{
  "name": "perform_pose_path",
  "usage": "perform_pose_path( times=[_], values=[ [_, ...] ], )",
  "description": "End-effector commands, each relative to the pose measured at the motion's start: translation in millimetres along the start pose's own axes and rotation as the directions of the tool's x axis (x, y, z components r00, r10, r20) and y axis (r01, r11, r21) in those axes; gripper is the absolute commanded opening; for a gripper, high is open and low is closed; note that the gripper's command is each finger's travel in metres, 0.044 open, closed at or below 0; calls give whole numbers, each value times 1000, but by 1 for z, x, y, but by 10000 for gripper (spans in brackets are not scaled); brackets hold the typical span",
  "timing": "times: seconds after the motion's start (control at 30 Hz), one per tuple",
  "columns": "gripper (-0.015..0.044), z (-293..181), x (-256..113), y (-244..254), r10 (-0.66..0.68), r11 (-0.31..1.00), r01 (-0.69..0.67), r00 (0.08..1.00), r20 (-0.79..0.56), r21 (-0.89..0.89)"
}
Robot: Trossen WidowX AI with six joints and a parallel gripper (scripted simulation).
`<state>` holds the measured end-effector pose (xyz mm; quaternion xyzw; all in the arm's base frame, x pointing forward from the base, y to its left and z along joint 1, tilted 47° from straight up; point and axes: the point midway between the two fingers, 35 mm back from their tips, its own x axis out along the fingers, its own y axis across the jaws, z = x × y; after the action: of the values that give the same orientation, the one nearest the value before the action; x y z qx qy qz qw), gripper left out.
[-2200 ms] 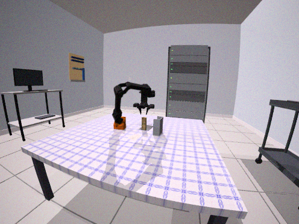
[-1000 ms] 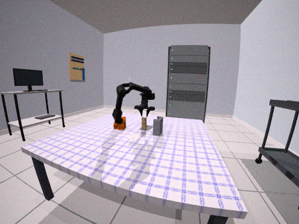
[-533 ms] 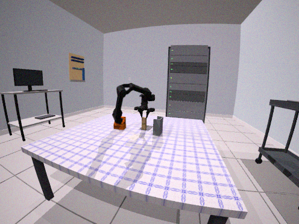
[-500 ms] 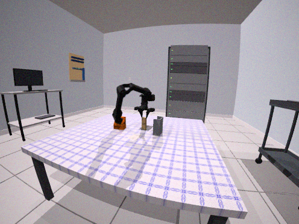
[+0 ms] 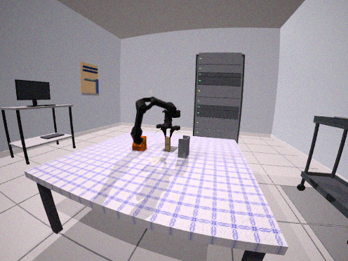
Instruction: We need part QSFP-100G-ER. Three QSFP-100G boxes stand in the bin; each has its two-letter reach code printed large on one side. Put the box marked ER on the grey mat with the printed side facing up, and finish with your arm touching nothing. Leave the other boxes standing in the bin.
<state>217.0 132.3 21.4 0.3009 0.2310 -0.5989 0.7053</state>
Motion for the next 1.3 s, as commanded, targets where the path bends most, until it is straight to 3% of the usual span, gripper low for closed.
perform_pose_path(
  times=[0.0,0.63,1.27],
  values=[
    [151,0,0,0,2,1000,-2,1000,1,0],
    [151,0,1,-29,197,980,-197,980,2,-4],
    [151,-1,-22,-28,198,980,-198,980,0,-4]
  ],
)
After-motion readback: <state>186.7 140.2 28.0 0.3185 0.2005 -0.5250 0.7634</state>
